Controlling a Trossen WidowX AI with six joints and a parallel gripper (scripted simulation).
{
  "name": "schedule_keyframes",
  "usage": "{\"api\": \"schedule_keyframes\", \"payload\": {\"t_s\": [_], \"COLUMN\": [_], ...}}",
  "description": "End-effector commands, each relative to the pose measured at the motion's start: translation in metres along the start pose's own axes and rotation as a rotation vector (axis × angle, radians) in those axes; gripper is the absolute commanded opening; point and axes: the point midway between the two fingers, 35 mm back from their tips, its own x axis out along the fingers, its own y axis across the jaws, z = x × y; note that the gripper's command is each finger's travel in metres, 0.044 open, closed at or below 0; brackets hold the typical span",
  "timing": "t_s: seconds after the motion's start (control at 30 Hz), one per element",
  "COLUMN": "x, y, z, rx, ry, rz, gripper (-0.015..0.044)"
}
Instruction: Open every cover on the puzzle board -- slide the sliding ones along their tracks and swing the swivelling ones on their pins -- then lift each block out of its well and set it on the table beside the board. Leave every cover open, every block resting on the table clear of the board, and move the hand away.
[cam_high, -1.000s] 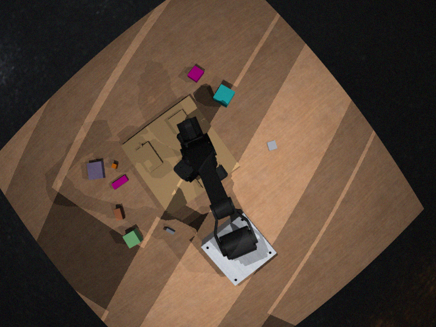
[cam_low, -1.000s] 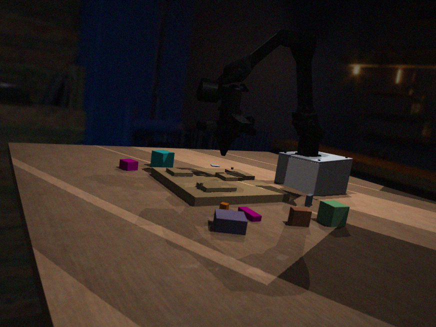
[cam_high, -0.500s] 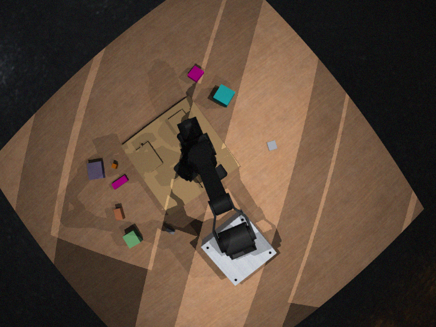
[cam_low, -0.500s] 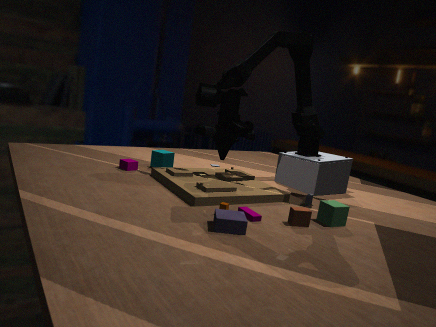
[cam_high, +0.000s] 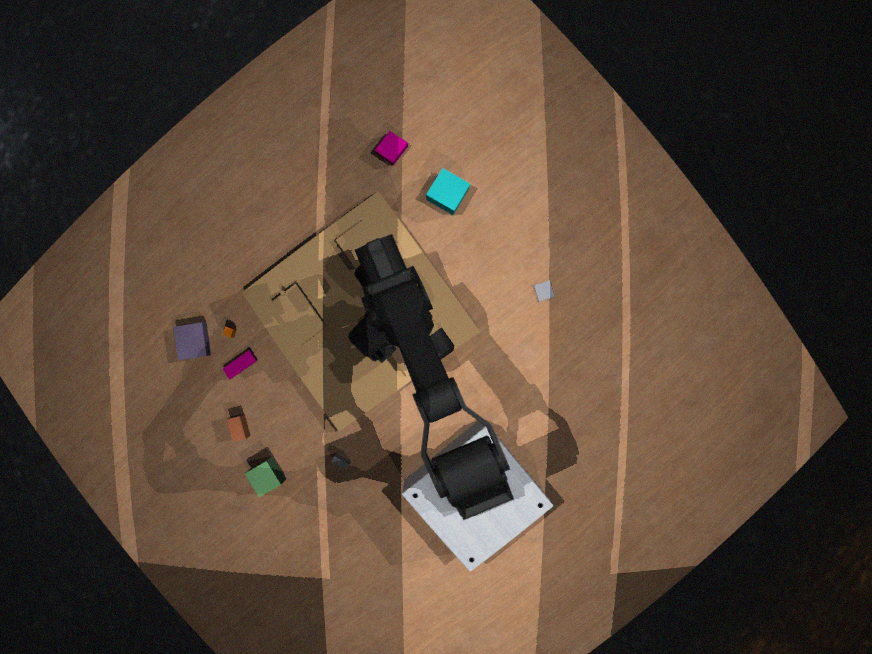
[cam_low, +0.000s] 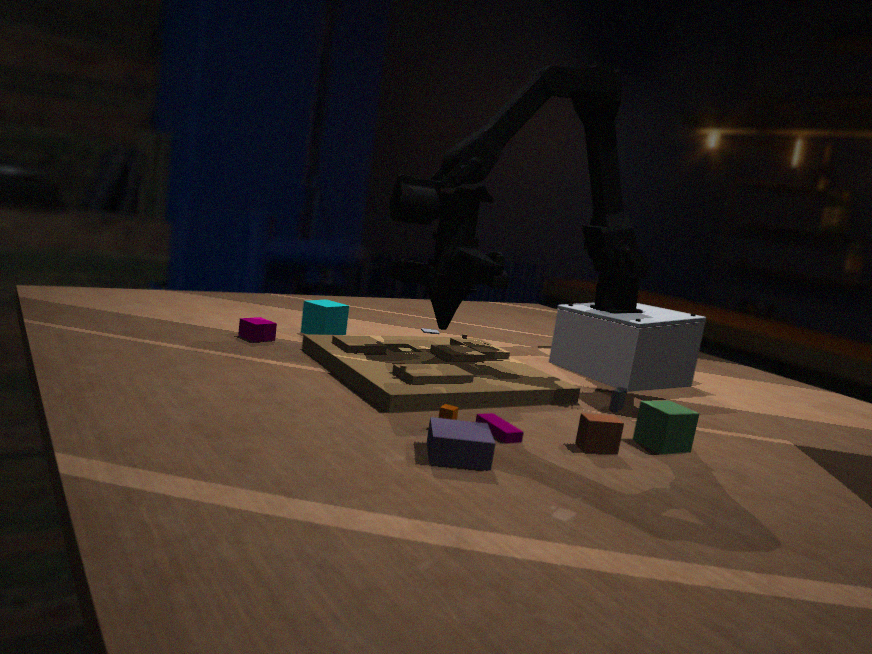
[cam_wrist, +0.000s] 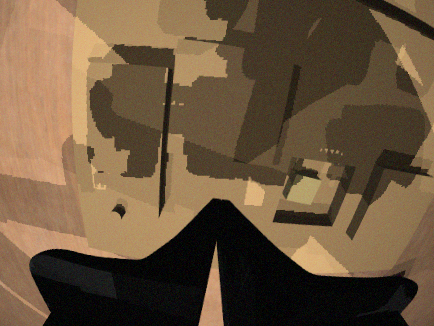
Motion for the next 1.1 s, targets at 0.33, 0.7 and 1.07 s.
{"api": "schedule_keyframes", "payload": {"t_s": [0.33, 0.7, 1.07], "x": [0.014, 0.025, 0.028], "y": [0.001, 0.001, 0.001], "z": [0.0, 0.001, 0.006], "rx": [-0.004, -0.004, -0.004], "ry": [-0.003, -0.003, -0.003], "rz": [0.0, 0.0, 0.0], "gripper": [0.0, 0.0, 0.0]}}
